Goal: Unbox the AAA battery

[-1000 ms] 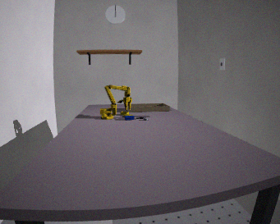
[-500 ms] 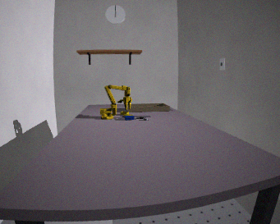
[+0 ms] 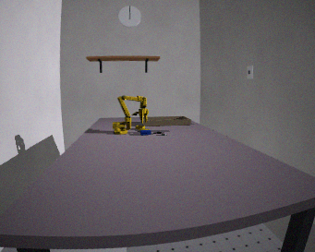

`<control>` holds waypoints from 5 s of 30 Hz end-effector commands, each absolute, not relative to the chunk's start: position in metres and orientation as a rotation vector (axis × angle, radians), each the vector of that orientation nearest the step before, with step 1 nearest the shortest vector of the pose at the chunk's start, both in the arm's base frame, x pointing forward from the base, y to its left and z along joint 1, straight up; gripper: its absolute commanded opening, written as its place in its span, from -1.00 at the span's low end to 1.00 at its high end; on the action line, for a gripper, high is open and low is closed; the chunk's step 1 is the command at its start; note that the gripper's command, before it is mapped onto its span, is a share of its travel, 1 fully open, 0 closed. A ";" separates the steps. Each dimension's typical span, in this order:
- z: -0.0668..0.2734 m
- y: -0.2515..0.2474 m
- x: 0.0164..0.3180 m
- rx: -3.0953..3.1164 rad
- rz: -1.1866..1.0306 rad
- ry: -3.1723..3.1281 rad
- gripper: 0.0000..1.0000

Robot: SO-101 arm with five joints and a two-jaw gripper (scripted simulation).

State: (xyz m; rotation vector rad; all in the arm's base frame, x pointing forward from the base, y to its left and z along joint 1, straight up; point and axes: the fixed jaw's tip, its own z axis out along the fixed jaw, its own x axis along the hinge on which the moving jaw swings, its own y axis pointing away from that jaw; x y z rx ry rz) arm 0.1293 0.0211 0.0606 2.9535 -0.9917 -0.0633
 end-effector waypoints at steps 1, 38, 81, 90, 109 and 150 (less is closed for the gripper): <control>0.071 0.022 0.136 2.979 0.001 -0.998 -0.44; 0.071 0.021 0.136 2.979 0.001 -0.998 -0.44; 0.068 0.022 0.134 2.979 0.001 -0.998 -0.44; 0.068 0.043 0.130 2.980 0.001 -0.997 -0.44; 0.068 0.087 0.110 2.980 0.001 -0.996 -0.43; 0.070 0.093 0.112 2.980 0.001 -0.996 -0.43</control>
